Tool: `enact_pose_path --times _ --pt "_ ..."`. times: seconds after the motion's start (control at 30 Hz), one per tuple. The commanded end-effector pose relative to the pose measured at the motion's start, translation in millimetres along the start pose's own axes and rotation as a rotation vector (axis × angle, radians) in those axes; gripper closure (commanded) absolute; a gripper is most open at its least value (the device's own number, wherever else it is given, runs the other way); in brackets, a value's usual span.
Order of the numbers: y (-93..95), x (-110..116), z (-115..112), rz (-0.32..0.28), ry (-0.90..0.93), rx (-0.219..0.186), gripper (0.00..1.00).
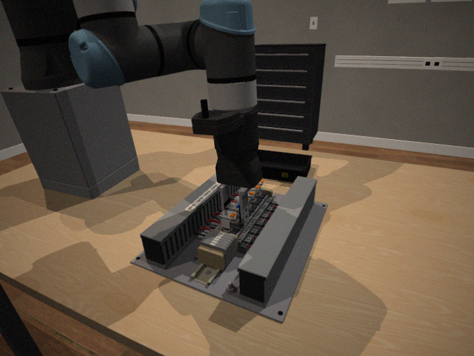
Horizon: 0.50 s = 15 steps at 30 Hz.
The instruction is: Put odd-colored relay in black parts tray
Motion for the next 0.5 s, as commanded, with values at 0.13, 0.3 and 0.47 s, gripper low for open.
enact_pose_path --times 0.13,0.3,0.47 --pt "-0.8 -1.0 -0.3 0.000 0.001 -0.024 1.00" --pt "-0.9 -1.0 0.1 0.000 0.001 -0.032 1.00" --pt "-0.9 -1.0 0.1 0.000 0.001 -0.032 1.00"
Point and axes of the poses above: the point where the finger pads meet when closed, its own y axis out along the fingers, its own z axis across the jaws, x = y × z, the point moved 2 cm from there along -y, back along the fingers, and after that the axes turned 1 degree about y, right-handed, at the moved point
